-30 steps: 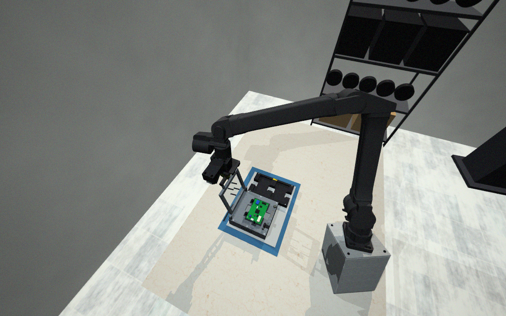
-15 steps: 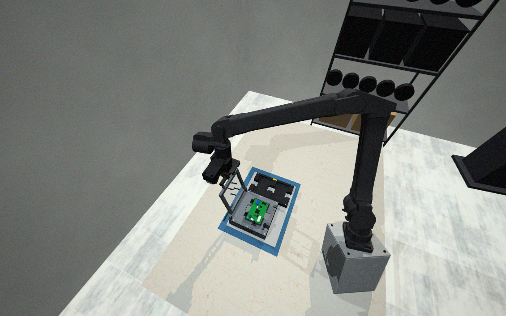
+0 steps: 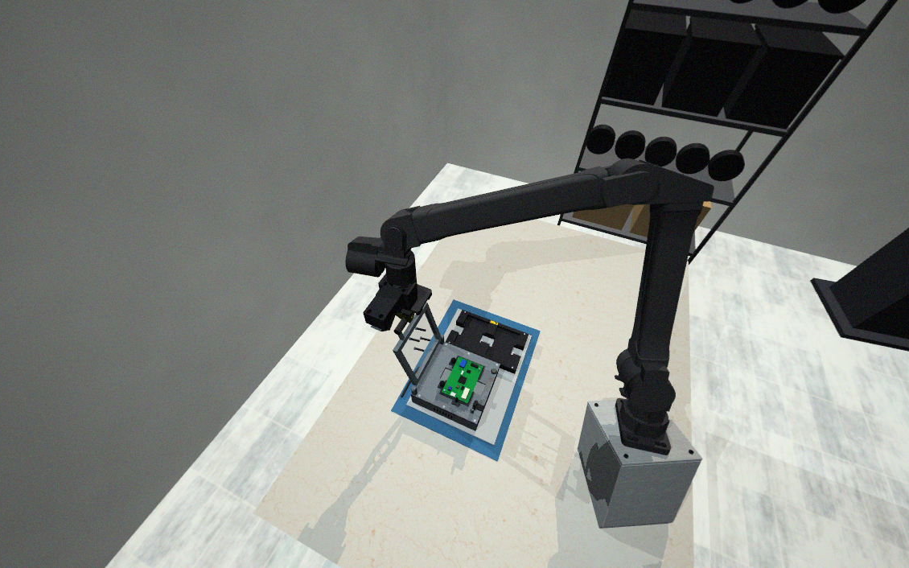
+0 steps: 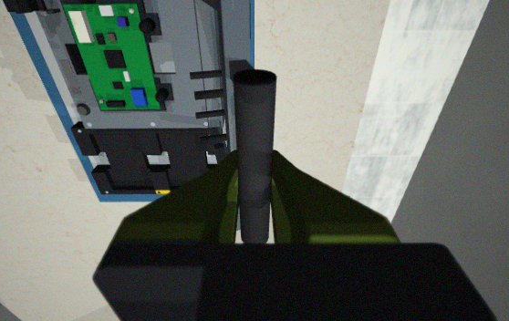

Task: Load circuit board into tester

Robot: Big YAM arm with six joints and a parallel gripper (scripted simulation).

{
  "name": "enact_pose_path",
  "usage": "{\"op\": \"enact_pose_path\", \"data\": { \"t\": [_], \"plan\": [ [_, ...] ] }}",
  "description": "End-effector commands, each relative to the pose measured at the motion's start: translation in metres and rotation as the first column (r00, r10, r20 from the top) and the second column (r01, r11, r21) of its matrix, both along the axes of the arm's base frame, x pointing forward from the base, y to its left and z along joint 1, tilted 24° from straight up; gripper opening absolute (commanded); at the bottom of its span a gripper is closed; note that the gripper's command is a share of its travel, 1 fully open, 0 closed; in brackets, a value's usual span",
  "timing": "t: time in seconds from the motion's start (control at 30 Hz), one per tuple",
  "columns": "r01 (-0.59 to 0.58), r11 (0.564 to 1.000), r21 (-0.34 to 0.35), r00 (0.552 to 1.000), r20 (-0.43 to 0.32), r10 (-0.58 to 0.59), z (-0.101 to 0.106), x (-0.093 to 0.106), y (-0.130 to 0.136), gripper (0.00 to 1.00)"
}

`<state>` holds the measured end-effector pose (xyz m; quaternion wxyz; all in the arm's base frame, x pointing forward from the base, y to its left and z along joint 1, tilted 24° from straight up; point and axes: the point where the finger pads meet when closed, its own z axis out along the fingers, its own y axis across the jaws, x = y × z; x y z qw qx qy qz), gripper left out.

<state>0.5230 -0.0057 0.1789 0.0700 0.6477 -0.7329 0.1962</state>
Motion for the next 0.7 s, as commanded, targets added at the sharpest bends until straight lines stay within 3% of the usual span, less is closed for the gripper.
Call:
{"op": "enact_pose_path", "data": {
  "t": [0.0,0.67],
  "plan": [
    [0.012,1.0,0.005,1.0,0.017,-0.012,0.012,-0.005,-0.008,0.0],
    [0.017,1.0,0.003,1.0,0.018,-0.017,0.014,-0.018,-0.004,0.0]
  ]
}}
